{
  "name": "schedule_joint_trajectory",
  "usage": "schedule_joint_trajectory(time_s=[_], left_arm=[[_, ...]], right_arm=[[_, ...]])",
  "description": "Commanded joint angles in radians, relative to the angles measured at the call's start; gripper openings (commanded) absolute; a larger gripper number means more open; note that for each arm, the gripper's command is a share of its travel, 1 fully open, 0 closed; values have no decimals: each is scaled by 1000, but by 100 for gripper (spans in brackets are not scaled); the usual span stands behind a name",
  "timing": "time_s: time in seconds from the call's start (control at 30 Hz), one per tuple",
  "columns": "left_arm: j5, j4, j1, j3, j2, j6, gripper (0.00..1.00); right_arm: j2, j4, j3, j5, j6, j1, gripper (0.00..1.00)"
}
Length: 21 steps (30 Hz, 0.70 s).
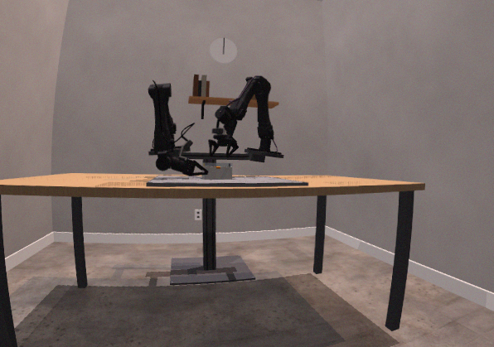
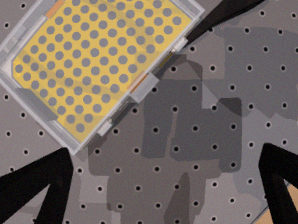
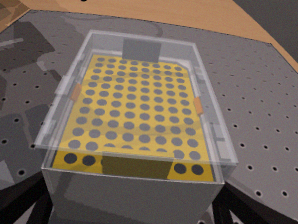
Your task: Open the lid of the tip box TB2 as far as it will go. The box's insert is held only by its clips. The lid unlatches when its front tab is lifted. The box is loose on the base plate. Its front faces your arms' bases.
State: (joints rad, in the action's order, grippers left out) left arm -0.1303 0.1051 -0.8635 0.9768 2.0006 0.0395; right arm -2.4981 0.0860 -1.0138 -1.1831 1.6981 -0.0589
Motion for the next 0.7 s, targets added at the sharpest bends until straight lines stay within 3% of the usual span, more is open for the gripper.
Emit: schedule_joint_trajectory(time_s=[0.0, 0.4, 0.53, 0.6, 0.67], left_arm=[[7, -20, 9, 34, -11, -8, 100], [7, -20, 9, 34, -11, -8, 100], [7, -20, 9, 34, -11, -8, 100], [7, -20, 9, 34, -11, -8, 100], [7, -20, 9, 34, -11, -8, 100]], right_arm=[[-20, -25, 16, -21, -20, 5, 99], [-20, -12, 4, -20, -19, 1, 83], [-21, -3, -10, -20, -18, -1, 38], [-21, -3, -10, -20, -18, -1, 38], [-21, -3, -10, -20, -18, -1, 60]])
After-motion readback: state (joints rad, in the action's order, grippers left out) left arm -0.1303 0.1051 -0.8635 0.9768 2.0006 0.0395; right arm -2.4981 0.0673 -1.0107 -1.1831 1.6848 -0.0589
